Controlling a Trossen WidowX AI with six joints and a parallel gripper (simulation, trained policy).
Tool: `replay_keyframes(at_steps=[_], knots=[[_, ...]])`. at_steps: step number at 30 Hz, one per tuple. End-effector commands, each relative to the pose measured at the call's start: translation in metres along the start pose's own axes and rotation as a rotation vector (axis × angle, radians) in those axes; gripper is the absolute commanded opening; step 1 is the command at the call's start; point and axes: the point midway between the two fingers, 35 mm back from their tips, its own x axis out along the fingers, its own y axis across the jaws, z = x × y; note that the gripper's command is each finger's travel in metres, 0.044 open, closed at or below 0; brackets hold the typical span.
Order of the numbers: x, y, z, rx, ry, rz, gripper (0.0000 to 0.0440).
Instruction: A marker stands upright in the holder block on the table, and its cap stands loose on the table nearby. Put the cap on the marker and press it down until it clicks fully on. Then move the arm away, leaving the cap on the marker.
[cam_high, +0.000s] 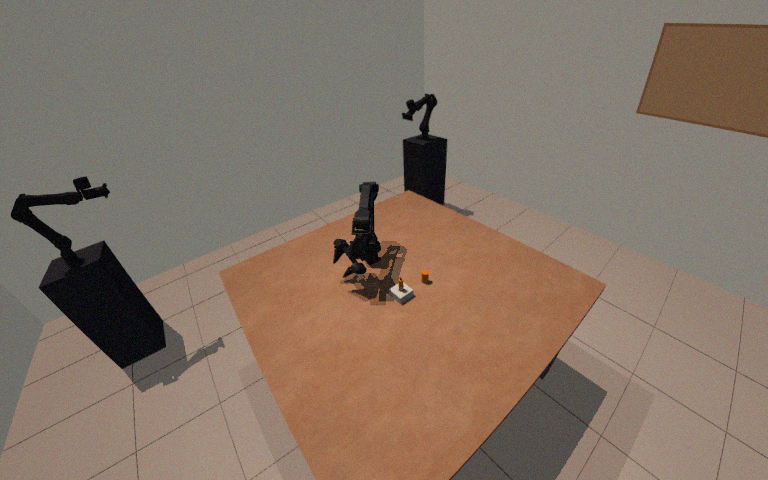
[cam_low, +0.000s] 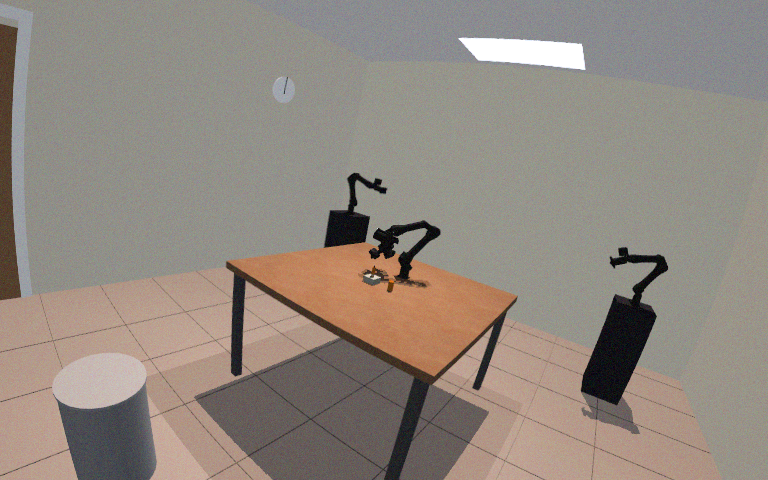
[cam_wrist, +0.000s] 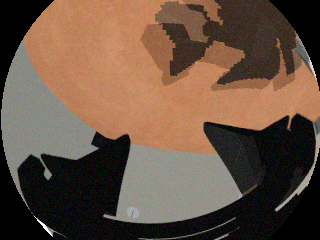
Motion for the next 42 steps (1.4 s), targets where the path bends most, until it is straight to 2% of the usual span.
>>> replay_keyframes(at_steps=[1, 7, 9, 42], knots=[[-0.001, -0.002, -0.001, 0.007, 0.0, -0.007, 0.0374], [-0.007, -0.013, -0.007, 0.05, -0.011, -0.05, 0.0221], [-0.009, -0.017, -0.008, 0.063, -0.016, -0.065, 0.0196], [-0.055, -0.079, -0.042, 0.173, -0.107, -0.239, 0.0255]])
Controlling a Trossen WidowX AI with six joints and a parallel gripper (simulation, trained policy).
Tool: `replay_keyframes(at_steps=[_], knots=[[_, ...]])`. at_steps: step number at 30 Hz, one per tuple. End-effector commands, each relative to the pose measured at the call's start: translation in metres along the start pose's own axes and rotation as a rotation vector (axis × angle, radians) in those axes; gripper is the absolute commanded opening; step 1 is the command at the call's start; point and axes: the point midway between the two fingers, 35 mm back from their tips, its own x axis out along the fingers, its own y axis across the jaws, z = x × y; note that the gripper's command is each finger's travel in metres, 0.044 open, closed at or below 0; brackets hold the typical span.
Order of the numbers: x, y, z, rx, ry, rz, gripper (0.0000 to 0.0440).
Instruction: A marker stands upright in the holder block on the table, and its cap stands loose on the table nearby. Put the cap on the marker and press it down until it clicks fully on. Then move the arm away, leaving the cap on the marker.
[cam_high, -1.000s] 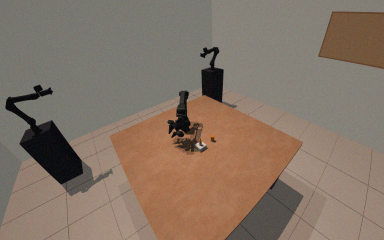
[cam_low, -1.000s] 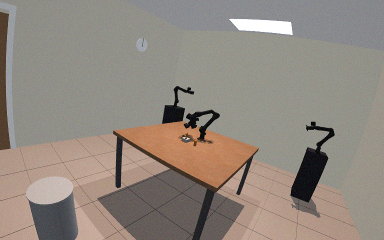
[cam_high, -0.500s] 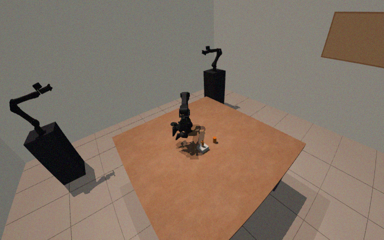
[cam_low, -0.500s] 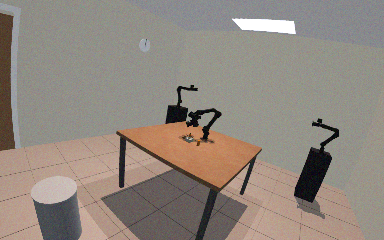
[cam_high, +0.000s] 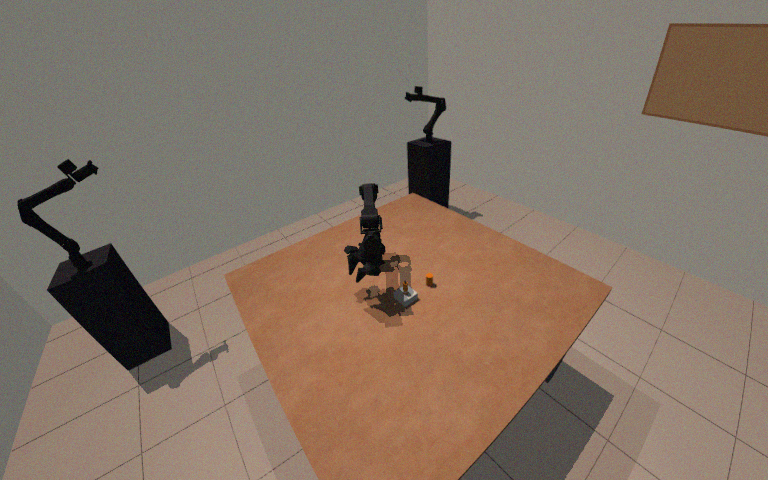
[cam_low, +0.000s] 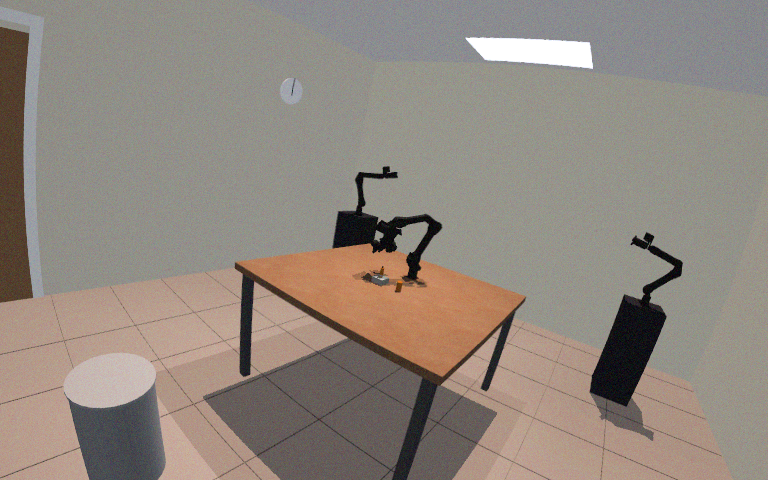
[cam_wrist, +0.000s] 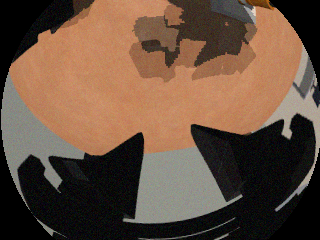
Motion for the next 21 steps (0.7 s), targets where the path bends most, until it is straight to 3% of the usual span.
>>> replay_keyframes(at_steps=[1, 21], knots=[[-0.003, -0.011, 0.0, 0.013, -0.021, -0.015, 0.0256], [-0.02, -0.058, 0.004, 0.082, -0.096, -0.083, 0.0285]])
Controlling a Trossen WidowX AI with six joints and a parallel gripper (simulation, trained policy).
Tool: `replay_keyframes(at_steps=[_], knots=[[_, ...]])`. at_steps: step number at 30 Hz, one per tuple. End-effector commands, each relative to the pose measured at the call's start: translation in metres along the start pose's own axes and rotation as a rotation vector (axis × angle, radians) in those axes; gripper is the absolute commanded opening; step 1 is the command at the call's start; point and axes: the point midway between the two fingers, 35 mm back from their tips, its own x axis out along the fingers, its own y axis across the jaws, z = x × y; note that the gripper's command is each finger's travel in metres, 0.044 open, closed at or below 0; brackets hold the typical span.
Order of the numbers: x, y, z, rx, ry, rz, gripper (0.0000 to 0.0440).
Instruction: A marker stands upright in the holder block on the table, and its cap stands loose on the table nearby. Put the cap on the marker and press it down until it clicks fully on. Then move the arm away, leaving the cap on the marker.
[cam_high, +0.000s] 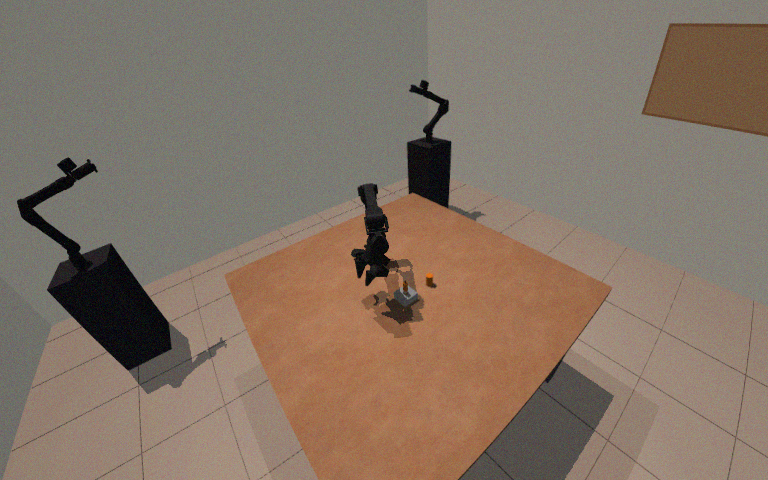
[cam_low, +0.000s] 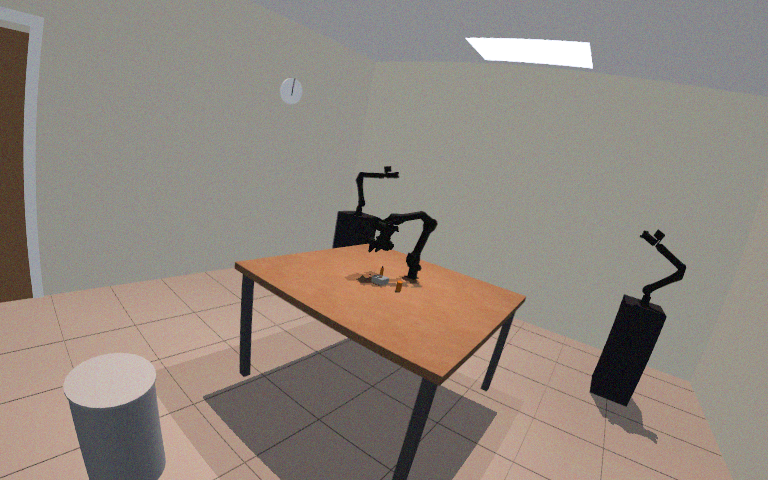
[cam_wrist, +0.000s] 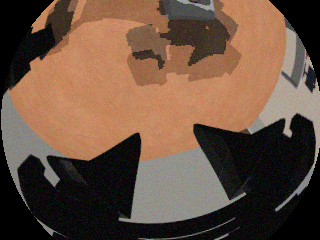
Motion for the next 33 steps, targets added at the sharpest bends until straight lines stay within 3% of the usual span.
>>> replay_keyframes(at_steps=[1, 33], knots=[[-0.001, -0.011, 0.004, 0.013, -0.023, -0.009, 0.0286], [-0.015, -0.078, 0.054, 0.086, -0.178, -0.046, 0.0312]])
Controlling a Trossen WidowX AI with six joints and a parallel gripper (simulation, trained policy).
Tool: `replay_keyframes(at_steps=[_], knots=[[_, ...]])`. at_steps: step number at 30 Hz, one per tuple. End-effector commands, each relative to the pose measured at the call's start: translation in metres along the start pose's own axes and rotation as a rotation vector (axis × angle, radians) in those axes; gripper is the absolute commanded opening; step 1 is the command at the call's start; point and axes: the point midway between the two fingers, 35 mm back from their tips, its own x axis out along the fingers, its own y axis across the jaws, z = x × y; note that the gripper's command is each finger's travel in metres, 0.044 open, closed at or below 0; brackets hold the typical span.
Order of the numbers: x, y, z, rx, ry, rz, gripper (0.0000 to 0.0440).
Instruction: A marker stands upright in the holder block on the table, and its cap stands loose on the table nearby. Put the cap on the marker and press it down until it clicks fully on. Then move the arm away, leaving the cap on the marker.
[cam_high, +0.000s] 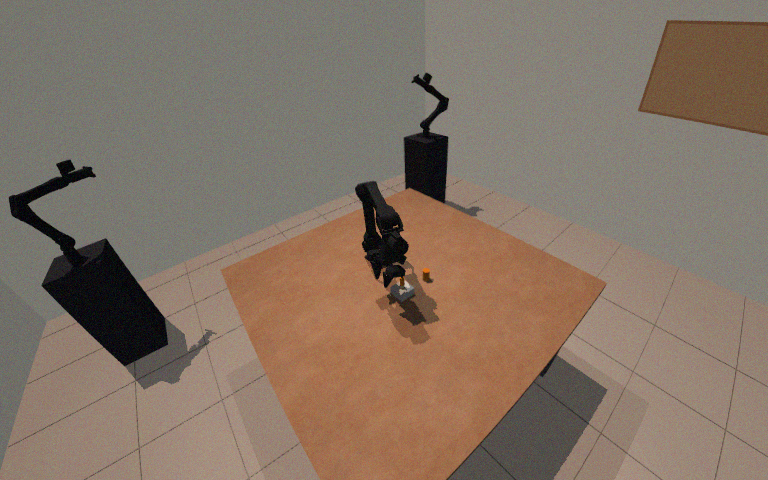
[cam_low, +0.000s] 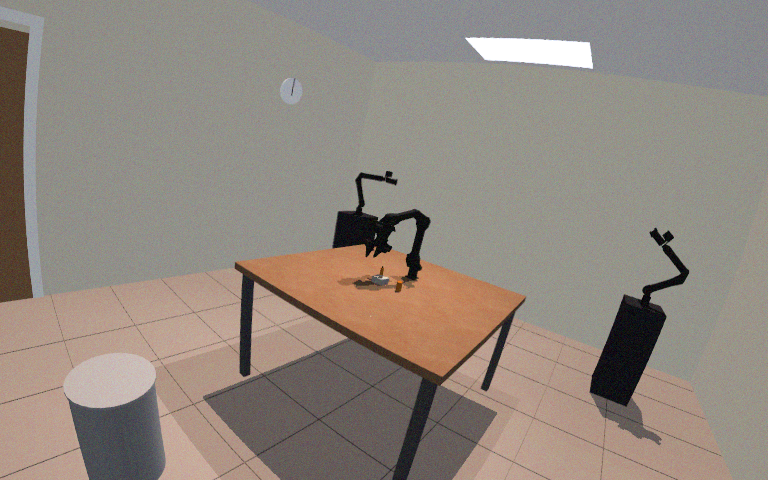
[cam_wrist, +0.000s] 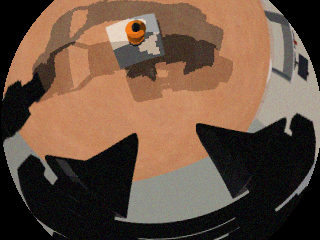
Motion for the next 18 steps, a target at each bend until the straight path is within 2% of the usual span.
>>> replay_keyframes(at_steps=[1, 18], knots=[[0.001, -0.007, 0.011, 0.005, -0.028, 0.008, 0.0313], [-0.001, -0.024, 0.058, 0.017, -0.125, 0.032, 0.0319]])
